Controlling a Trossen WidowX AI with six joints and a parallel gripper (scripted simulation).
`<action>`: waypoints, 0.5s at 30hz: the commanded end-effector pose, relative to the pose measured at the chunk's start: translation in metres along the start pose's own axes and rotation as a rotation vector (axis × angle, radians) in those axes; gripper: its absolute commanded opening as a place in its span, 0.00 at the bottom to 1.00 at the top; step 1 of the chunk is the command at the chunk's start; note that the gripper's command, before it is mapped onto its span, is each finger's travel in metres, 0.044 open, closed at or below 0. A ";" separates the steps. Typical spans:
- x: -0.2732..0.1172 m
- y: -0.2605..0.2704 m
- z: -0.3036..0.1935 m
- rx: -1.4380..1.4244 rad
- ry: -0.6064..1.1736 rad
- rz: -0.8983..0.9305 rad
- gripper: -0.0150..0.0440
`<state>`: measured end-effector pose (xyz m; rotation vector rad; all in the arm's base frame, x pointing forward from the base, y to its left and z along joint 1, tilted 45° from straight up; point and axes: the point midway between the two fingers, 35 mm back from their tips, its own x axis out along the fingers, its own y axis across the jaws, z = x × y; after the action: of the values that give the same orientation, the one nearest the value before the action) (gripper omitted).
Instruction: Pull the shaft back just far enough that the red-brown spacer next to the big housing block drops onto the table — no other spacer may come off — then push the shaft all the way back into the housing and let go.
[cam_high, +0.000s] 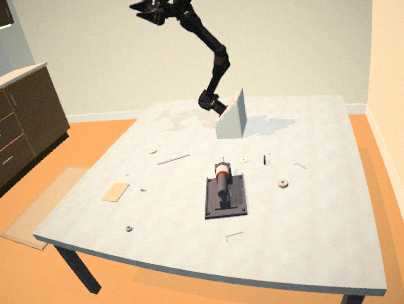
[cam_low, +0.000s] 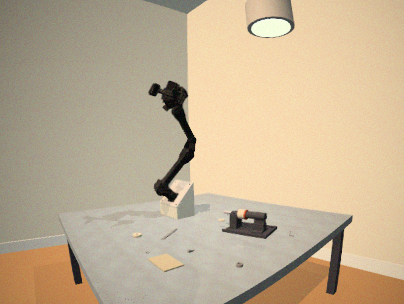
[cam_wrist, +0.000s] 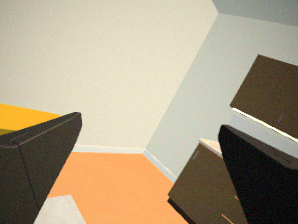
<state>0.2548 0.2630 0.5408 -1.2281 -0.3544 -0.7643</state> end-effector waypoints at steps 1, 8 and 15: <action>-0.002 -0.066 -0.021 0.238 -0.026 -0.053 1.00; -0.003 -0.168 -0.082 0.700 -0.079 -0.125 1.00; 0.014 -0.230 -0.177 1.180 -0.090 -0.175 1.00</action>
<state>0.0905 0.1093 0.6504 -0.3010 -0.7999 -0.5284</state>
